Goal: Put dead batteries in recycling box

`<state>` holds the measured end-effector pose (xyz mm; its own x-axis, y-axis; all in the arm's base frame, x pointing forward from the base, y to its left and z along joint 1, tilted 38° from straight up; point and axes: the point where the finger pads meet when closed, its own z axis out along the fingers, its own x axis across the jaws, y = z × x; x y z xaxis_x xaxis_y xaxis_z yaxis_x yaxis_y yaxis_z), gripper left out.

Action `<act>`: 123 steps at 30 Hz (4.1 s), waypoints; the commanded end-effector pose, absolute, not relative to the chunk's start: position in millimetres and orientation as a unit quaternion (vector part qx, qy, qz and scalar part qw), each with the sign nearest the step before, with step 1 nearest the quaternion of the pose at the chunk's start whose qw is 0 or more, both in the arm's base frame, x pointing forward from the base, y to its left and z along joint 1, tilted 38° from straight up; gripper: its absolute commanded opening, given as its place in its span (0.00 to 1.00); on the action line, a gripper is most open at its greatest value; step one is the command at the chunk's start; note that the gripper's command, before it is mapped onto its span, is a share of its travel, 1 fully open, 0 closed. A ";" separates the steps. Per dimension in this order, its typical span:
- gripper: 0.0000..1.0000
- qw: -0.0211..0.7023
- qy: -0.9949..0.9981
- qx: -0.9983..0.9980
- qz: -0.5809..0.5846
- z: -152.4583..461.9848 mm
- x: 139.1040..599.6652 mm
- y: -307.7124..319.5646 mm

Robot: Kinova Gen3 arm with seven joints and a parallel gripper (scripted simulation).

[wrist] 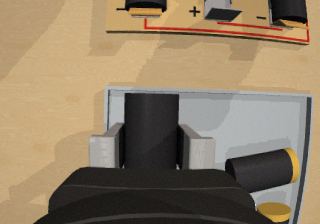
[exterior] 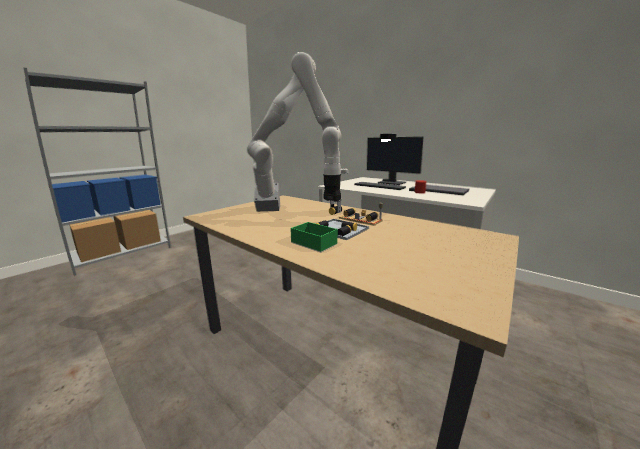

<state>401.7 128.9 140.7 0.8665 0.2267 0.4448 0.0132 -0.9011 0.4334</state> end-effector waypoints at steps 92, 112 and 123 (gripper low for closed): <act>0.90 0.215 0.060 0.942 0.250 114.9 419.3 113.3; 0.90 0.215 0.060 0.942 0.250 155.9 393.3 133.0; 0.90 0.215 0.060 0.942 0.250 164.7 387.7 137.2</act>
<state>390.1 130.2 160.1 0.8718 0.2125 0.4413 -0.0036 -0.8982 0.4396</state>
